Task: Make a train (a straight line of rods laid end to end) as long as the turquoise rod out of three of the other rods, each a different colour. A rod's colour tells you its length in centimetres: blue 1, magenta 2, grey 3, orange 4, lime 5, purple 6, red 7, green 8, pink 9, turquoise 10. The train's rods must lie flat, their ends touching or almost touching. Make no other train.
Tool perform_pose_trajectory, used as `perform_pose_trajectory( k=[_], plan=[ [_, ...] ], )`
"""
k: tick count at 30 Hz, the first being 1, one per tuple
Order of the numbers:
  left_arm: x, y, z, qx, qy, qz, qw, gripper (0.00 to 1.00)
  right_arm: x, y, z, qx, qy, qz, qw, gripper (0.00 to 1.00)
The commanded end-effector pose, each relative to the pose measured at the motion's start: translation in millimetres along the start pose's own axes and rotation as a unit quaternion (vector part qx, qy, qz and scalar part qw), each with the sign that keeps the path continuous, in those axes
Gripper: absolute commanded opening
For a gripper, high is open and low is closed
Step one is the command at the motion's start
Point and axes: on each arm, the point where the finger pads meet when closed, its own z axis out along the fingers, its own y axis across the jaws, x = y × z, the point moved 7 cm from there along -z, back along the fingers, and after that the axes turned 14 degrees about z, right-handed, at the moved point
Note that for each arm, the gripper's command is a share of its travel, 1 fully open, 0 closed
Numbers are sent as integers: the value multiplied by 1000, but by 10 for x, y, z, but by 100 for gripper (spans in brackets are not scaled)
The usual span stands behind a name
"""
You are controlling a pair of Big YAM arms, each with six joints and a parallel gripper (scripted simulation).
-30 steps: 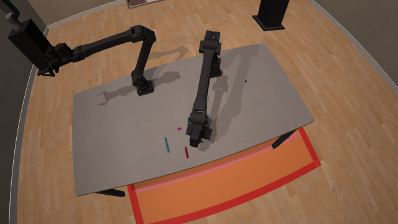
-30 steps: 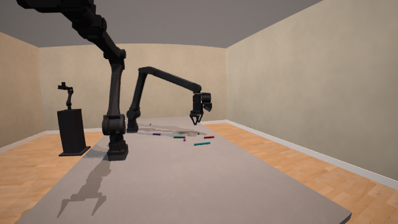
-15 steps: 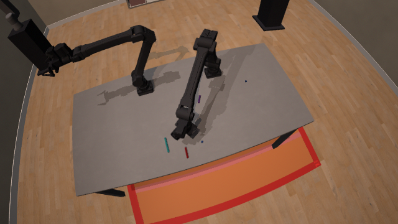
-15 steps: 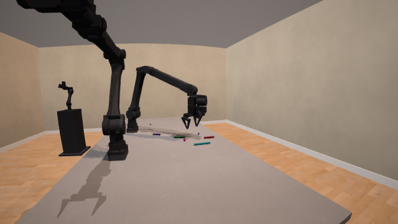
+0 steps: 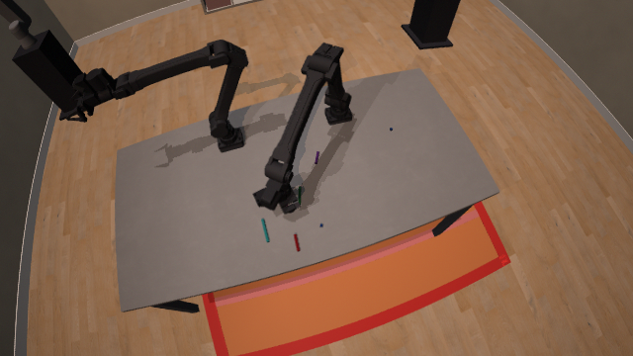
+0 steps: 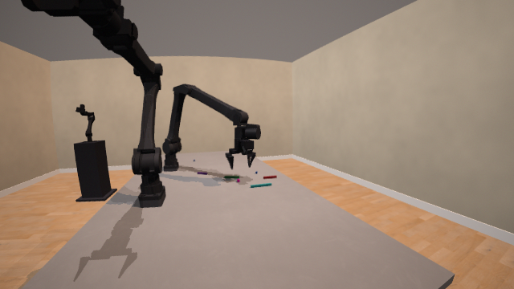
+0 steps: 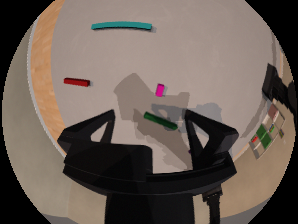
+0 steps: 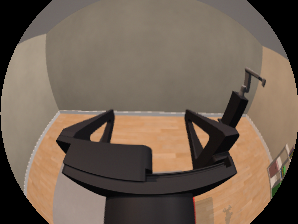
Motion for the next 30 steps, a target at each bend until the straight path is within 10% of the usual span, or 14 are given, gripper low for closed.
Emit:
perform_pose_trajectory(
  k=[1, 5, 6, 30],
  plan=[
    [-123, -122, -201, -22, -18, 81, 996, 100, -51, -13, 56, 1, -13, 9, 1000, 100],
    [-174, -191, -189, -22, -18, 109, 994, 100, -51, -13, 56, 1, -13, 9, 1000, 100],
    [-87, -115, -188, -22, -18, 98, 995, 23, -51, -13, 56, 1, -13, 9, 1000, 100],
    [-163, -143, -226, -25, -20, 105, 994, 23, -51, -13, 56, 1, -13, 9, 1000, 100]
  ],
)
